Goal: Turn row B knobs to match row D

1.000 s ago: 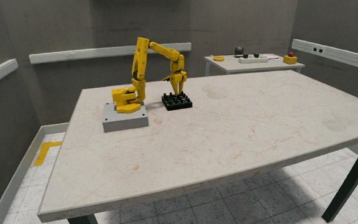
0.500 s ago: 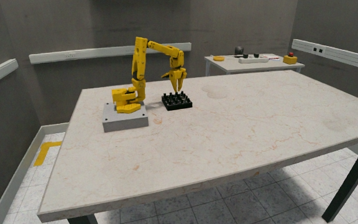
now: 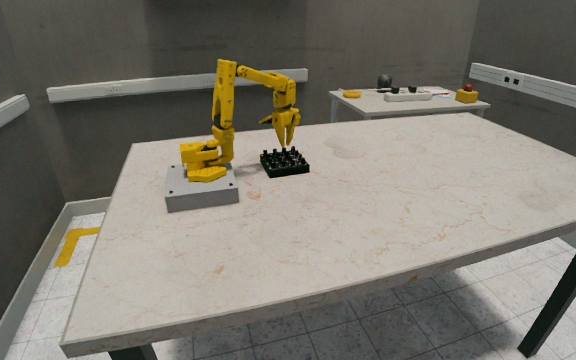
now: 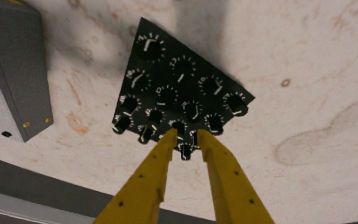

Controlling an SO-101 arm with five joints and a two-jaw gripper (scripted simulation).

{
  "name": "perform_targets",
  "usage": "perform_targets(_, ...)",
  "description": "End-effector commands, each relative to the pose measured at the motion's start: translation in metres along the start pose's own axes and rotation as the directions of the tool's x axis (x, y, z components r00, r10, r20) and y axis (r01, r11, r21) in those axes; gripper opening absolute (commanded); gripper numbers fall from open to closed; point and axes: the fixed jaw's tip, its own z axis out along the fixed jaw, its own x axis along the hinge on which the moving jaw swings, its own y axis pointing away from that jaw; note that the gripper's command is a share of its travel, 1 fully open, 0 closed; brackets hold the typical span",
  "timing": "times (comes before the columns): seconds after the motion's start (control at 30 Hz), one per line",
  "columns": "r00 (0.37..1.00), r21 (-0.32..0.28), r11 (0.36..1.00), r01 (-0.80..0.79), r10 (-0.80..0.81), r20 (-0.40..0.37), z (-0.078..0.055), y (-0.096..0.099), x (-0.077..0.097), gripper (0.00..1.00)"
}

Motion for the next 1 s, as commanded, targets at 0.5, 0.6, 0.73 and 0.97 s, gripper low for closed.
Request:
perform_targets(0.5, 1.0, 0.012, 1.0, 0.017, -0.017, -0.001, -0.008, 0.027, -0.008, 0.08)
perform_targets(0.6, 1.0, 0.012, 1.0, 0.017, -0.017, -0.001, -0.008, 0.031, -0.009, 0.08)
perform_targets(0.73, 1.0, 0.012, 1.0, 0.017, -0.017, -0.001, -0.008, 0.034, -0.009, 0.08)
perform_targets(0.97, 1.0, 0.012, 1.0, 0.017, -0.017, -0.001, -0.008, 0.034, -0.009, 0.08)
